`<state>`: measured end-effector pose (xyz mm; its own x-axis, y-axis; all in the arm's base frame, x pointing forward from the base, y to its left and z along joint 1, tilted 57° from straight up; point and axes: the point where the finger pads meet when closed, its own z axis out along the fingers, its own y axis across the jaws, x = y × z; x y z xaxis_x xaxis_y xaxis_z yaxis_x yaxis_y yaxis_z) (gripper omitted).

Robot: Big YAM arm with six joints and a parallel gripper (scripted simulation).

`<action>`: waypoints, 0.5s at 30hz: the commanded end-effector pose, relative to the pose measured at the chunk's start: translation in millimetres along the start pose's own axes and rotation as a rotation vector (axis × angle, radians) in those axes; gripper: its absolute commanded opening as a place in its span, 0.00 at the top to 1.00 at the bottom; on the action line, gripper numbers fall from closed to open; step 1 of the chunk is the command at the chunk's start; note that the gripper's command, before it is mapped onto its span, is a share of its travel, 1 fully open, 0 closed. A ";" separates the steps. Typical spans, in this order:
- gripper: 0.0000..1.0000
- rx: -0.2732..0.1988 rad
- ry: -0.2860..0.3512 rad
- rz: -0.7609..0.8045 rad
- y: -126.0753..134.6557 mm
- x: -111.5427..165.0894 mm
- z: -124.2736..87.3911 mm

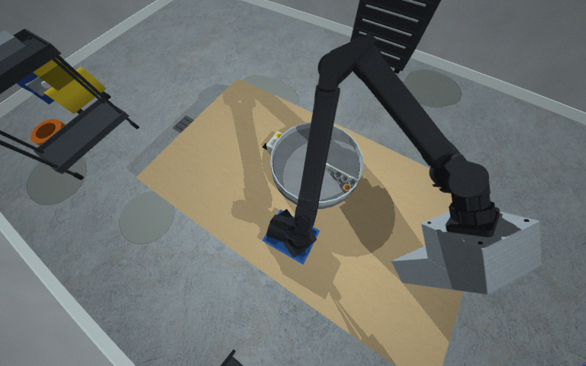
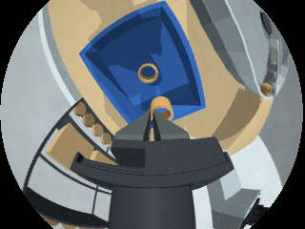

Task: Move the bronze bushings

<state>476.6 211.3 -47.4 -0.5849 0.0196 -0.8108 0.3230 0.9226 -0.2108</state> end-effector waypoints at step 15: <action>1.00 -0.015 -0.008 -0.004 2.4 -11.6 -8.4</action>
<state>476.6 211.4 -47.5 -0.5858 0.0182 -0.8102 0.3215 0.9229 -0.2118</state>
